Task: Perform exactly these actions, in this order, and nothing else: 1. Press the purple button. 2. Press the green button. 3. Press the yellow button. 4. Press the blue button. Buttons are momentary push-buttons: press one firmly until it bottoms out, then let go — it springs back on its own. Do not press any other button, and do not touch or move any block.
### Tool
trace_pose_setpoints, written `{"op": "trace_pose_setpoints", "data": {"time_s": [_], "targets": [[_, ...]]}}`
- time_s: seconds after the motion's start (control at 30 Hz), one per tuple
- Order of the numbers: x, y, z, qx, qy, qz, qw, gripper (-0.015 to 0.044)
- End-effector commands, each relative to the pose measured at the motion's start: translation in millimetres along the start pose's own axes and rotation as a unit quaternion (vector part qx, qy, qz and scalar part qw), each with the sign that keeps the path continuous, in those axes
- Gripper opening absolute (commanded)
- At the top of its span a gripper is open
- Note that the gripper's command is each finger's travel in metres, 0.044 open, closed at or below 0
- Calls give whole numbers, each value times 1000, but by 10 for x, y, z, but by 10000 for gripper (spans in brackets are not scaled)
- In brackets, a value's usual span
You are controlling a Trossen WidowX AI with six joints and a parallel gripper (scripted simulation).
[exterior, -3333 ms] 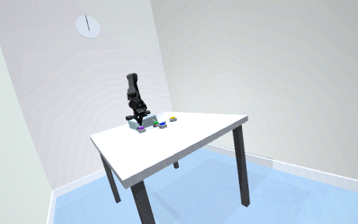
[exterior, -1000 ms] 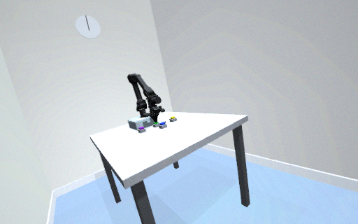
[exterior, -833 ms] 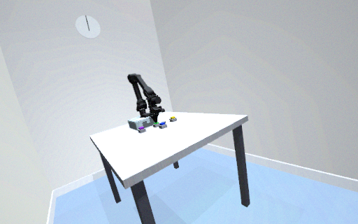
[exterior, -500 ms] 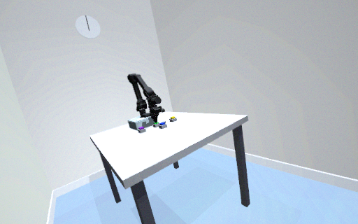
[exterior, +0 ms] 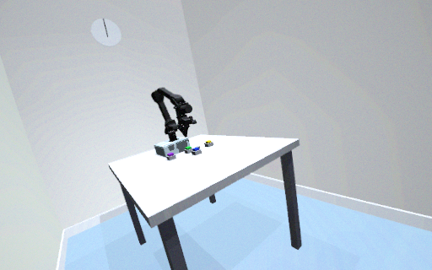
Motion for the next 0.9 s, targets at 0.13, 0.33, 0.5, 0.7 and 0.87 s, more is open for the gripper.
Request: {"op": "trace_pose_setpoints", "data": {"time_s": [0.13,0.33,0.5,0.7,0.87], "targets": [[56,-139,150,2,-1,-1,1000,20],[311,-166,827,5,-1,0,1000,20],[388,-165,1478,7,1,-5,1000,20],[393,-59,1581,8,2,-5,1000,20],[388,457,1581,7,2,-5,1000,20]]}}
Point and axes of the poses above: the point midway between the two fingers, 35 mm back from their tips, its own y axis out along the fingers, its own z axis across the jaws, x = y × z, the point moved 1 cm from there along -y, back along the fingers, and after that the axes turned 7 degrees about -y, right-handed, at the moved point
